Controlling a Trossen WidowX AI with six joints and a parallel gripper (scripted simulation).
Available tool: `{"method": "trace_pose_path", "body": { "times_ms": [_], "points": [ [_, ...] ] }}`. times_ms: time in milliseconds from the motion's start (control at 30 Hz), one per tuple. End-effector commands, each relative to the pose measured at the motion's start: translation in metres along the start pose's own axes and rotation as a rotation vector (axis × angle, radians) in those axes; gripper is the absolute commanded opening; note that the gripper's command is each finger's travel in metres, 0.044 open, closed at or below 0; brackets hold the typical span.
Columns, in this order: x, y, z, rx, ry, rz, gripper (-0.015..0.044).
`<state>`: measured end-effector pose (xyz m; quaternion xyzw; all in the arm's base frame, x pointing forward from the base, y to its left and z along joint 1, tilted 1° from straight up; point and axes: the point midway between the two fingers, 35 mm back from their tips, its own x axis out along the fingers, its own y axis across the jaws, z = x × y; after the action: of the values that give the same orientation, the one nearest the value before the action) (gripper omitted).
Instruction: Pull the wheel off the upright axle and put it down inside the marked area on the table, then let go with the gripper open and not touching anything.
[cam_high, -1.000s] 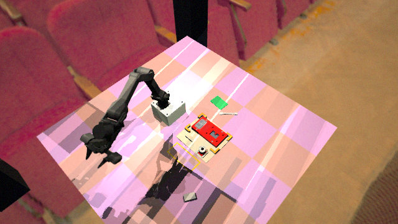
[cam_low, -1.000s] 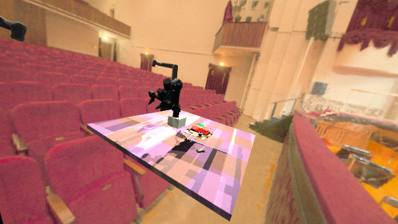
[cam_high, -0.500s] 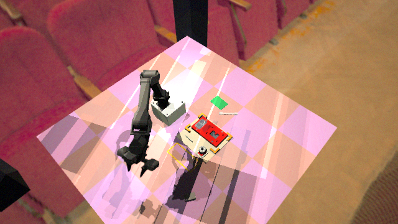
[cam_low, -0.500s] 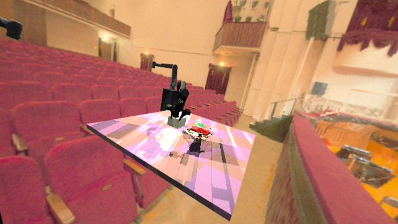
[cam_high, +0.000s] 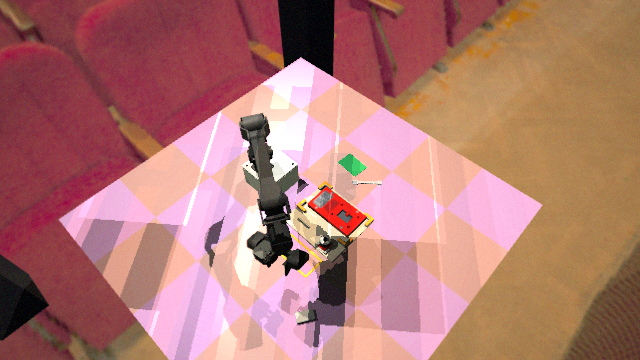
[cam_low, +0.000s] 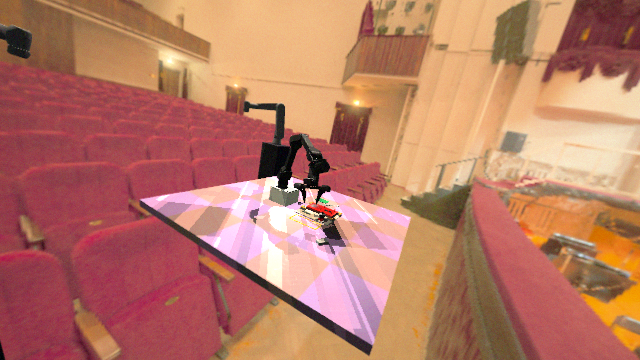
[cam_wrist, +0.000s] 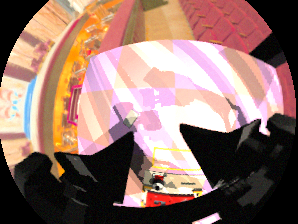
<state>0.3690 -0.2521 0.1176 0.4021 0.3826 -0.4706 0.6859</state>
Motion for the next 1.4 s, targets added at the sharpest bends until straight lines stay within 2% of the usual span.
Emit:
{"method": "trace_pose_path", "body": {
  "times_ms": [0,533,867,1233,1367],
  "points": [
    [0.004,0.013,-0.036,0.035,0.075,-0.011,0.0300],
    [-0.009,0.038,-0.210,0.193,0.348,-0.196,0.0300],
    [-0.011,0.035,-0.221,0.199,0.355,-0.208,0.0300],
    [0.052,0.022,-0.245,0.198,0.355,-0.208,0.0300],
    [0.056,0.020,-0.247,0.198,0.355,-0.208,0.0300]
  ]
}}
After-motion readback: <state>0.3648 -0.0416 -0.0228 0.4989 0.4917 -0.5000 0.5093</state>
